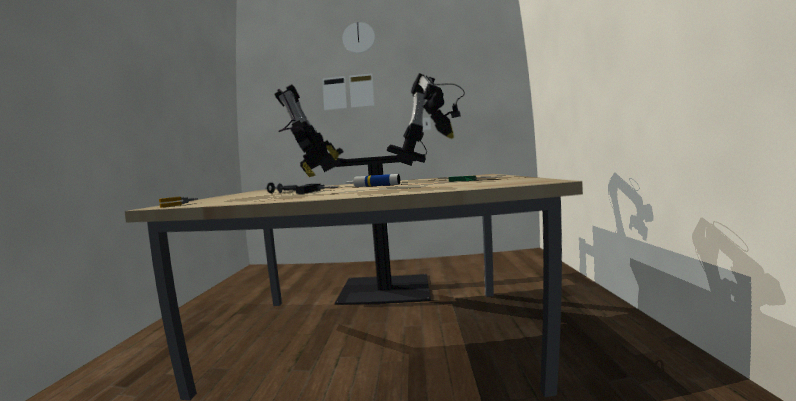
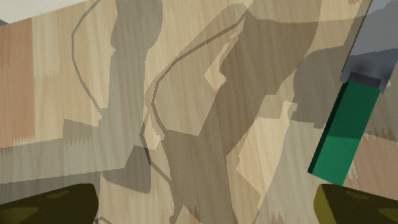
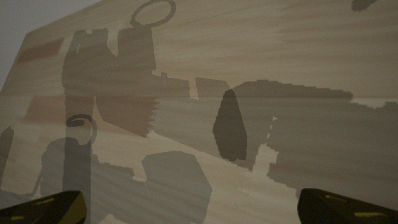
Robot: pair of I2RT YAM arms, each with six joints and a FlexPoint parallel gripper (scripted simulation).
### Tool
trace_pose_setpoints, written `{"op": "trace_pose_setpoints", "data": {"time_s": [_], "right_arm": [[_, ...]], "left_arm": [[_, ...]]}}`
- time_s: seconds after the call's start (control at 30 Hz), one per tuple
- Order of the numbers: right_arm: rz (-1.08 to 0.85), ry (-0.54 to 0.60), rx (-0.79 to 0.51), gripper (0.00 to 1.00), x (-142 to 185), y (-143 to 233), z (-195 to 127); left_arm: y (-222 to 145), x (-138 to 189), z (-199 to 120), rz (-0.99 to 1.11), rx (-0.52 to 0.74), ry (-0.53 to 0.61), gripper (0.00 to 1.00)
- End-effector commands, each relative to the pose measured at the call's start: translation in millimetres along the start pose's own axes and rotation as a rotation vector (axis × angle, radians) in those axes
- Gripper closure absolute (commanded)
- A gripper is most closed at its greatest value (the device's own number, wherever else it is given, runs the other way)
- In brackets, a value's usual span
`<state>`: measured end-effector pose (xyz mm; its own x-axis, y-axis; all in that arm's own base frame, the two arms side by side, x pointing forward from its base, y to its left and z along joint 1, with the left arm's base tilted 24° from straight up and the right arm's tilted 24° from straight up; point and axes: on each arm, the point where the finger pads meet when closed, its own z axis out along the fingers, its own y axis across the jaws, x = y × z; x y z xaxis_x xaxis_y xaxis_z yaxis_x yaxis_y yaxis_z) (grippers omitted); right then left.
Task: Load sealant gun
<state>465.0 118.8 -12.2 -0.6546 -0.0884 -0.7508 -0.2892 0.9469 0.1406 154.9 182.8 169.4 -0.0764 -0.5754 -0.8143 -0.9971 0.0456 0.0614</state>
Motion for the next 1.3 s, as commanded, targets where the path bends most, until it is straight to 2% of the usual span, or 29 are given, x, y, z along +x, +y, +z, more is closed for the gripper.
{"op": "trace_pose_setpoints", "data": {"time_s": [0.0, 0.53, 0.57, 0.83, 1.03, 1.1, 1.27], "right_arm": [[-0.007, -0.015, -0.007, 0.0, -6, 4, -1], [-0.007, -0.015, -0.007, 0.0, -6, 4, -1], [-0.007, -0.015, -0.007, 0.09, -6, 4, -1], [-0.007, -0.015, -0.007, 0.09, -6, 4, -1], [0.031, 0.041, 0.038, 0.09, 5, 5, -13], [0.031, 0.041, 0.038, 0.09, 5, 5, -13], [0.074, 0.109, 0.09, 0.09, 23, 0, -22]], "left_arm": [[-2, -3, -2, -0.009, 0.01, -0.007, 0.0], [-2, -3, -2, -0.009, 0.01, -0.007, 0.0], [-2, -3, -2, -0.009, 0.01, -0.007, 0.38], [-2, -3, -2, -0.009, 0.01, -0.007, 0.38], [-39, 4, -10, -0.032, 0.096, 0.062, 0.38], [-39, 4, -10, -0.032, 0.096, 0.062, 0.38], [-74, 17, -19, -0.023, 0.157, 0.137, 0.38]]}}
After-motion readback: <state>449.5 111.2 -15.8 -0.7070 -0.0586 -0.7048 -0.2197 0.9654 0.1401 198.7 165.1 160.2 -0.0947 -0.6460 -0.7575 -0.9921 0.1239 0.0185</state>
